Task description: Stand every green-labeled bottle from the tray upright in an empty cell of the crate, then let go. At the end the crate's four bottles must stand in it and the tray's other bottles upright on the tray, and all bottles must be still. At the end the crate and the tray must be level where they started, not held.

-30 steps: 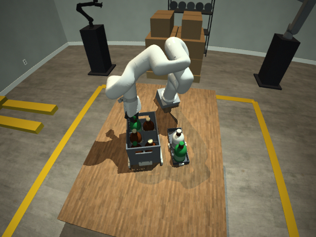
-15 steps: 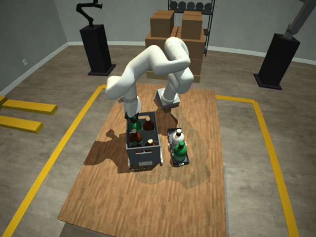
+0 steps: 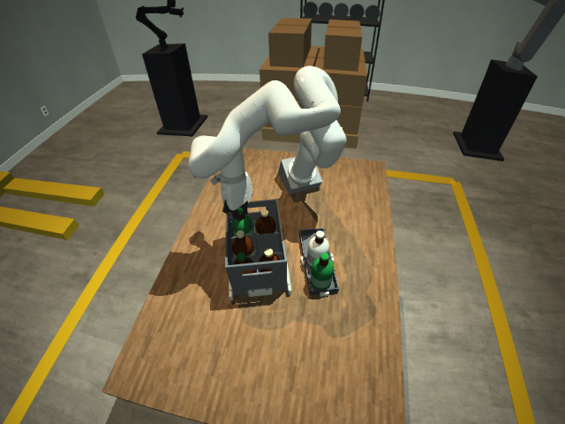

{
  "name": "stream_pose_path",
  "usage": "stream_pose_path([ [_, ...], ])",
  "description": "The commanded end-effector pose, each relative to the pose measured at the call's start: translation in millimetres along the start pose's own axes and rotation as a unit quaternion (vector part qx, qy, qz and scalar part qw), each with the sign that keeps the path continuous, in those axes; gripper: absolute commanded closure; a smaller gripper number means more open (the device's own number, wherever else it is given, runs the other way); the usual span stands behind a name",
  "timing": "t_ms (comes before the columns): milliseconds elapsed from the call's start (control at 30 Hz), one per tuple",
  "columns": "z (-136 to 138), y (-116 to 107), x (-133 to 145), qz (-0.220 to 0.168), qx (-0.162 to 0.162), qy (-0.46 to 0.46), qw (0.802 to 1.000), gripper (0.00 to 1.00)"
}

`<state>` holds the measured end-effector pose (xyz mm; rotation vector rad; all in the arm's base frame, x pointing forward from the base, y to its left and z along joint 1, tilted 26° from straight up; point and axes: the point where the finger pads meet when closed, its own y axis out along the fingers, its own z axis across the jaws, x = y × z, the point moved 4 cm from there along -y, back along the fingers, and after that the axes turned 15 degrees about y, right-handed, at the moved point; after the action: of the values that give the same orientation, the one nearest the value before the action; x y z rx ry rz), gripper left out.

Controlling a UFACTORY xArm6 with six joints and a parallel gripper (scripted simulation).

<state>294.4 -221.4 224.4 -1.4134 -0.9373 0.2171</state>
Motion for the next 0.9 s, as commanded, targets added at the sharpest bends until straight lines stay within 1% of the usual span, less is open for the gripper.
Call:
stream_pose_path([
  [0,-0.8,-0.8,0.2,0.0,-0.001,0.0,1.0,1.0],
  [867,-0.8,6.3,0.2,0.0,-0.001,0.0,1.0,1.0],
])
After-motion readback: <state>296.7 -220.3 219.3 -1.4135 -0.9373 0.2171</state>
